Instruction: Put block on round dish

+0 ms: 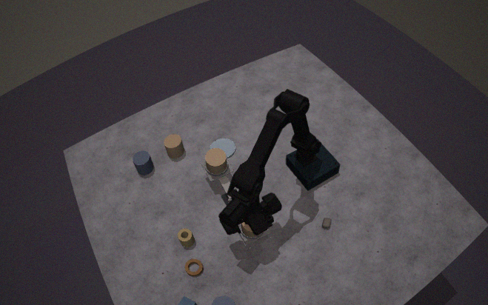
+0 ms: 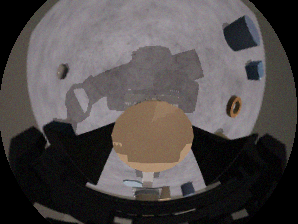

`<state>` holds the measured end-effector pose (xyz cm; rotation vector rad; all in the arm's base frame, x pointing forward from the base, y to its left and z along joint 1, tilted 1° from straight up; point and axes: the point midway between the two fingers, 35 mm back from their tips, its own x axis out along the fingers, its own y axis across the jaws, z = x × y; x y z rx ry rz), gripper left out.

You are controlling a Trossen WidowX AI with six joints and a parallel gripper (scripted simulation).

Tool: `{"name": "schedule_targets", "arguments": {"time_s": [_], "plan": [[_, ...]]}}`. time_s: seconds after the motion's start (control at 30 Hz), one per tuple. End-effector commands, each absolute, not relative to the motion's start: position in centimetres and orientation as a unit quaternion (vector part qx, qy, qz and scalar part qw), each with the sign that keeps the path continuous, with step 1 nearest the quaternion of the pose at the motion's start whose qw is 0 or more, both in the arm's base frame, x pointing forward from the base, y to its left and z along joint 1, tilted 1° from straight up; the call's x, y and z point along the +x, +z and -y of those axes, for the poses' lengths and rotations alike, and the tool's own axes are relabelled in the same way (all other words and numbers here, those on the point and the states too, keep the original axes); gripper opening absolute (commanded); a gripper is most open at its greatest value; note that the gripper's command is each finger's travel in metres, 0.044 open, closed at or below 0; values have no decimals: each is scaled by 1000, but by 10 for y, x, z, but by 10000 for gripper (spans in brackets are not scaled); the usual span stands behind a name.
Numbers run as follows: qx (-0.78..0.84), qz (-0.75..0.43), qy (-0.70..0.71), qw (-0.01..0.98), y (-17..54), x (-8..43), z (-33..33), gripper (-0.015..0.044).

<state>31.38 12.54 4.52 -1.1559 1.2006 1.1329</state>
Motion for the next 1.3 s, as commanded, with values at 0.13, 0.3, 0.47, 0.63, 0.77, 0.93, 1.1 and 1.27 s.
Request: {"name": "schedule_targets", "arguments": {"time_s": [0.13,0.3,0.47,0.63,0.77,0.93,1.1,1.27], "plan": [[-484,-505,478,531,40,312,-125,348],[-484,-505,478,531,40,312,-125,315],[-484,-505,478,531,42,312,-125,203],[-484,-505,478,531,47,313,-126,72],[-484,-505,478,531,52,314,-126,0],[-484,-505,478,531,58,315,-126,0],[-484,-505,478,531,64,316,-127,0],[-484,-504,478,531,71,317,-127,0]]}}
